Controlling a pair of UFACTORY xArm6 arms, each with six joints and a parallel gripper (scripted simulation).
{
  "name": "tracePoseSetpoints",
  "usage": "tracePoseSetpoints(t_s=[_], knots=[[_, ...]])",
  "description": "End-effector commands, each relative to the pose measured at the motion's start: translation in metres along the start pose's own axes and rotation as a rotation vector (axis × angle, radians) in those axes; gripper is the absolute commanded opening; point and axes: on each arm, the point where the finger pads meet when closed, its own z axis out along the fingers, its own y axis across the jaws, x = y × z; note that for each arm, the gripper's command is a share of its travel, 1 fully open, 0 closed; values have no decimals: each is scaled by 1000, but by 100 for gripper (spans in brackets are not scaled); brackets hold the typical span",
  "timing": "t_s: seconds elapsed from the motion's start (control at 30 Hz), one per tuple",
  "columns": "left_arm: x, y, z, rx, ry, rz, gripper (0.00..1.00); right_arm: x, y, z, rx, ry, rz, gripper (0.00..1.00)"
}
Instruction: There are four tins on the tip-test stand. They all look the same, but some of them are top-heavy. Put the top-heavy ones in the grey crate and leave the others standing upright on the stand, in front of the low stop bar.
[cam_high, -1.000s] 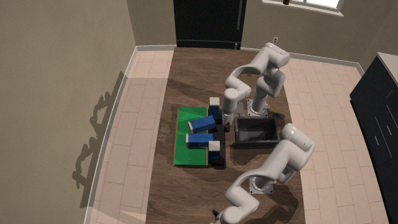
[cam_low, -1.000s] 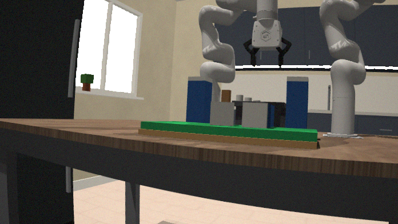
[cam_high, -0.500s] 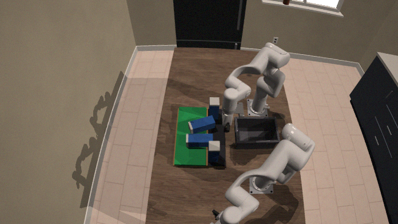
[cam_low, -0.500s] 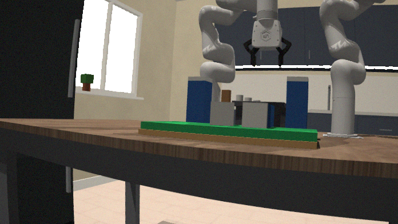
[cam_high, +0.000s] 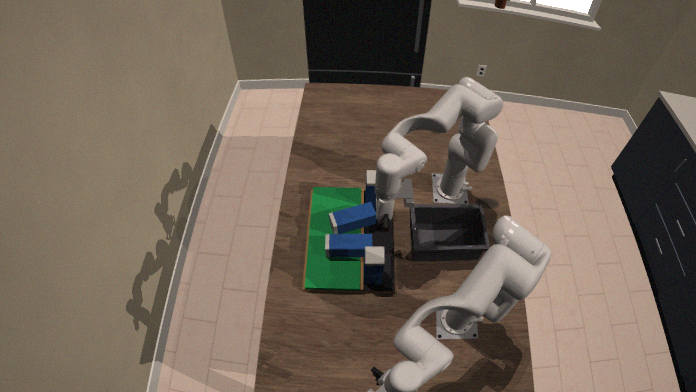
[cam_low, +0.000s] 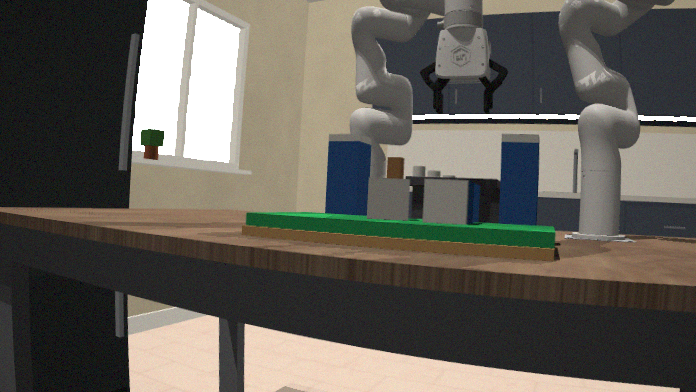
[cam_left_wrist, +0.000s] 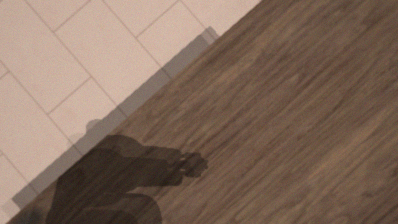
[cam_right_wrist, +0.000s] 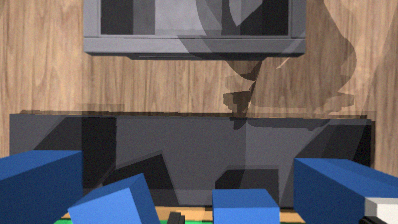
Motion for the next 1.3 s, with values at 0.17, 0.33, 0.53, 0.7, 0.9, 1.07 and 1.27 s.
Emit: tracePoseSetpoints(t_s=[0.17, 0.33, 0.53, 0.7, 0.9, 1.07, 1.27], knots=[[1, 0, -2, 0, 4, 0, 100, -13, 1, -2, -4, -4, 0, 100], [1, 0, -2, 0, 4, 0, 100, -13, 1, -2, -4, -4, 0, 100], [1, 0, -2, 0, 4, 0, 100, -13, 1, -2, -4, -4, -1, 100], [1, 0, -2, 0, 4, 0, 100, -13, 1, -2, -4, -4, -1, 100], [1, 0, -2, 0, 4, 0, 100, -13, 1, -2, -4, -4, -1, 100], [1, 0, -2, 0, 4, 0, 100, -13, 1, -2, -4, -4, -1, 100], [1, 0, -2, 0, 4, 0, 100, -13, 1, 8, -4, -4, -1, 100]])
